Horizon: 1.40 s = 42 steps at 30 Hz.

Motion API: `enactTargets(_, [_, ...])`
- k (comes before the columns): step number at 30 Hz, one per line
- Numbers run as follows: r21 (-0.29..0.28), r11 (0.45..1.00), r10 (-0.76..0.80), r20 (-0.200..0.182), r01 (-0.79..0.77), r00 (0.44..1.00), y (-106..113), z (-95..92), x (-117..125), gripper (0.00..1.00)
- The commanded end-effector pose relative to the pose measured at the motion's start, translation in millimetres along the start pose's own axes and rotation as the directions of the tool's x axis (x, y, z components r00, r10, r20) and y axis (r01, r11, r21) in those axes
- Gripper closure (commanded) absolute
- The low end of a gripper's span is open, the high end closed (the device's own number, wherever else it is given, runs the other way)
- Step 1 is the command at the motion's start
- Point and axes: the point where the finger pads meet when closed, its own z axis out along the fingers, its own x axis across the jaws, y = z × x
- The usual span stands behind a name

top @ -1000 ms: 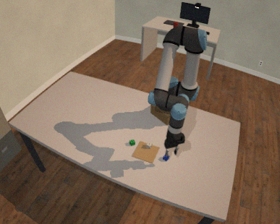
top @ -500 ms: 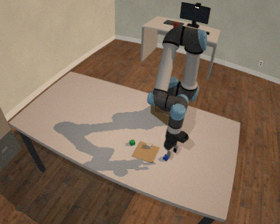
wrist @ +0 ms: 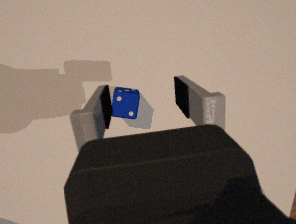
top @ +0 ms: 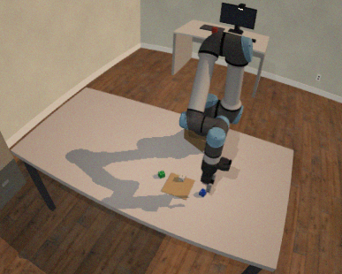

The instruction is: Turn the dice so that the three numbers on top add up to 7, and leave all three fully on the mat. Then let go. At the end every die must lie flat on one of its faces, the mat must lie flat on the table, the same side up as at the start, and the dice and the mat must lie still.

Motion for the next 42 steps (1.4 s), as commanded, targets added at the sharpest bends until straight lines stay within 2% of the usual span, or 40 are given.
enactTargets(1, [0.005, 0.99, -0.139, -0.002, 0.139, 0.99, 1, 0.3, -2, 0.0])
enactTargets(7, [0.005, 0.949, -0.315, -0.002, 0.315, 0.949, 4, 1.4, -6, 0.0])
enactTargets(13, [0.005, 0.868, -0.497, -0.003, 0.497, 0.868, 8, 2.6, -10, 0.0])
enactTargets(15, [0.005, 0.868, -0.497, -0.003, 0.497, 0.868, 8, 2.6, -10, 0.0])
enactTargets(30, [0.005, 0.602, -0.799, -0.004, 0.799, 0.602, 18, 4.9, -17, 0.0])
enactTargets(32, [0.005, 0.602, -0.799, -0.004, 0.799, 0.602, 18, 4.9, -17, 0.0])
enactTargets(42, [0.005, 0.442, -0.897, -0.005, 0.897, 0.442, 24, 6.0, -19, 0.0])
